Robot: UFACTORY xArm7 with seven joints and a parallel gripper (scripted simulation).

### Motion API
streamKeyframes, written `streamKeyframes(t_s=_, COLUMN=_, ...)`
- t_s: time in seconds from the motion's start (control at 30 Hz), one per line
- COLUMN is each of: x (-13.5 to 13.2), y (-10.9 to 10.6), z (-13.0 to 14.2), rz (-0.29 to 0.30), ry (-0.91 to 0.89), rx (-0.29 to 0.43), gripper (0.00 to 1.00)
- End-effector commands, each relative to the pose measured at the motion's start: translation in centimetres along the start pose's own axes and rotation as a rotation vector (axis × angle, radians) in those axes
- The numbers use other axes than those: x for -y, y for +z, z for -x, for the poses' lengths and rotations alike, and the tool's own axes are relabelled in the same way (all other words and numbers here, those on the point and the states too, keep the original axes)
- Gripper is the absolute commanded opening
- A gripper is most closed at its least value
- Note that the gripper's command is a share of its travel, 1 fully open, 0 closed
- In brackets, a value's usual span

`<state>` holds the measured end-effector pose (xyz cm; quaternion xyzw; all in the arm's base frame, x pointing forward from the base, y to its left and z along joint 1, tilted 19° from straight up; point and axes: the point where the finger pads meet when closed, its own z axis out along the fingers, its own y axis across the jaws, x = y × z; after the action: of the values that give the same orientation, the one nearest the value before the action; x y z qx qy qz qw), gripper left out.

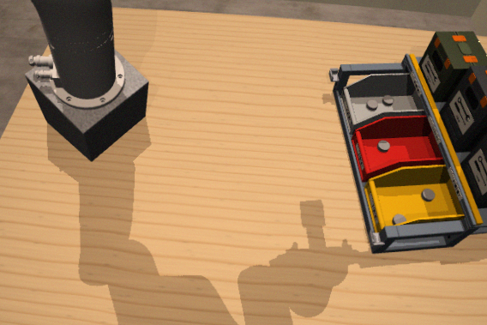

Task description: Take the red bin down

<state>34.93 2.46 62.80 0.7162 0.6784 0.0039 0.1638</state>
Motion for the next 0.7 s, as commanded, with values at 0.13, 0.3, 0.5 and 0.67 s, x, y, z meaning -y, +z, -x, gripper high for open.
streamKeyframes(t_s=0.13, x=-0.4, y=-0.4, z=0.2, rz=-0.003, ry=-0.005, rx=-0.001, gripper=1.0)
streamKeyframes(t_s=0.3, x=-2.6, y=-0.4, z=2.1, rz=-0.003, ry=-0.005, rx=-0.001, gripper=1.0)
streamKeyframes(t_s=0.5, x=-3.1, y=-0.4, z=2.6, rz=-0.003, ry=-0.005, rx=-0.001, gripper=1.0)
streamKeyframes(t_s=0.67, x=-3.1, y=-0.4, z=2.6, rz=-0.003, ry=-0.005, rx=-0.001, gripper=1.0)
